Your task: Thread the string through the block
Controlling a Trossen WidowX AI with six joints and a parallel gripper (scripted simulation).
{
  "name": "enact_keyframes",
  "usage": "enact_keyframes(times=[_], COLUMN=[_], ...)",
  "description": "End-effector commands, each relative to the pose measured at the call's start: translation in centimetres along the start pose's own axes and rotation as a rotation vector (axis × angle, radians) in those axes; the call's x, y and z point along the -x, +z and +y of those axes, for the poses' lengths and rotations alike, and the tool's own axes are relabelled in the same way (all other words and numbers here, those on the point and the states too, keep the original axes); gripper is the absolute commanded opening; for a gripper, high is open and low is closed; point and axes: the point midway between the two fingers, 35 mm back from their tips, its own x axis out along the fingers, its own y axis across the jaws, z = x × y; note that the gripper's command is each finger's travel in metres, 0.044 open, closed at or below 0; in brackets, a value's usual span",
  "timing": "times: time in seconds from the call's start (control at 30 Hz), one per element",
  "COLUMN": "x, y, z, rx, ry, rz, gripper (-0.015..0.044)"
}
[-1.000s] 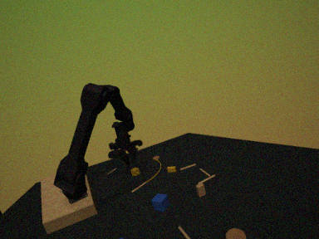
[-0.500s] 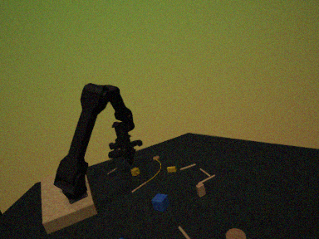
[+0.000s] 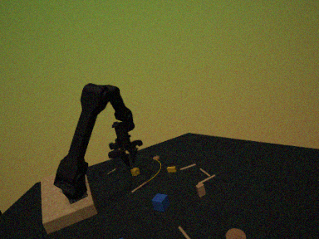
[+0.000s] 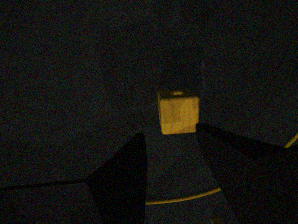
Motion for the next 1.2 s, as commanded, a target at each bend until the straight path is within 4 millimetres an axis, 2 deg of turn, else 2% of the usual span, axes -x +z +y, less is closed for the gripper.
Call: enact_keyframes(times=[0.0, 0.03, 0.33, 0.8, 0.9, 1.17], x=[0.0, 0.0, 0.0, 0.0, 0.1, 0.4], y=[0.0, 0.0, 0.0, 0.0, -1.0, -6.6], z=[0.0, 0.0, 0.0, 0.0, 0.3, 2.6], rx=[0.0, 0.0, 0.0, 0.0, 0.113, 0.743], ry=[0.0, 0.0, 0.0, 0.0, -0.001, -0.003], rz=[0.0, 0.0, 0.0, 0.0, -0.001, 0.004], gripper=[0.0242, 0.0242, 0.0006, 0.0, 0.0079, 0.0289])
